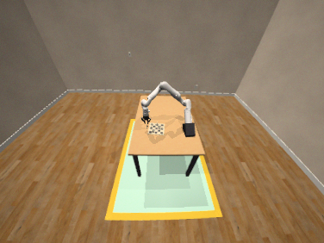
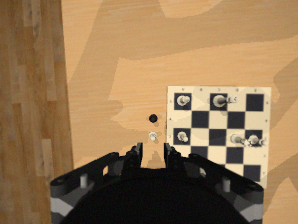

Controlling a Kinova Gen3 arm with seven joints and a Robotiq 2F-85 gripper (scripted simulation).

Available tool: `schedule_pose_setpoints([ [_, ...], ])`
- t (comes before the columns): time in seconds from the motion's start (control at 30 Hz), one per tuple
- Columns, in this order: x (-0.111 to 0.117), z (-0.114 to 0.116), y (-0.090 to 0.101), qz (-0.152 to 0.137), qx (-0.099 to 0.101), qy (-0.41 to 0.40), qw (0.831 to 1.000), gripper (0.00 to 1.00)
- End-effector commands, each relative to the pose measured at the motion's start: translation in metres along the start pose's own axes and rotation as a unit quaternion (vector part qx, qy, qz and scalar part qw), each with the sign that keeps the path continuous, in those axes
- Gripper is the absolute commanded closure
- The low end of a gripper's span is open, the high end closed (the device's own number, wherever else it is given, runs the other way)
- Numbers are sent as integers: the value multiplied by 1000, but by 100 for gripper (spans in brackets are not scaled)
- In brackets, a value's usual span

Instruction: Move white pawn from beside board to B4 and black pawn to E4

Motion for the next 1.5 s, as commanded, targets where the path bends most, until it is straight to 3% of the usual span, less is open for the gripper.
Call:
schedule_pose_setpoints([
  [0.0, 0, 0, -2, 0, 0, 0, 1000, 66],
  [1.03, 0, 0, -40, 0, 0, 0, 1000, 66],
  [1.47, 0, 0, -46, 0, 0, 0, 1000, 66],
])
Point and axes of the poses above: the point where the finger pads meet when closed, its own y axis back along the fingers, its own z axis across the jaws, x = y × z, the point moved 1 cm from there along y, back along the fingers, and after that the axes turned 12 degrees about y, right-handed, at the moved point
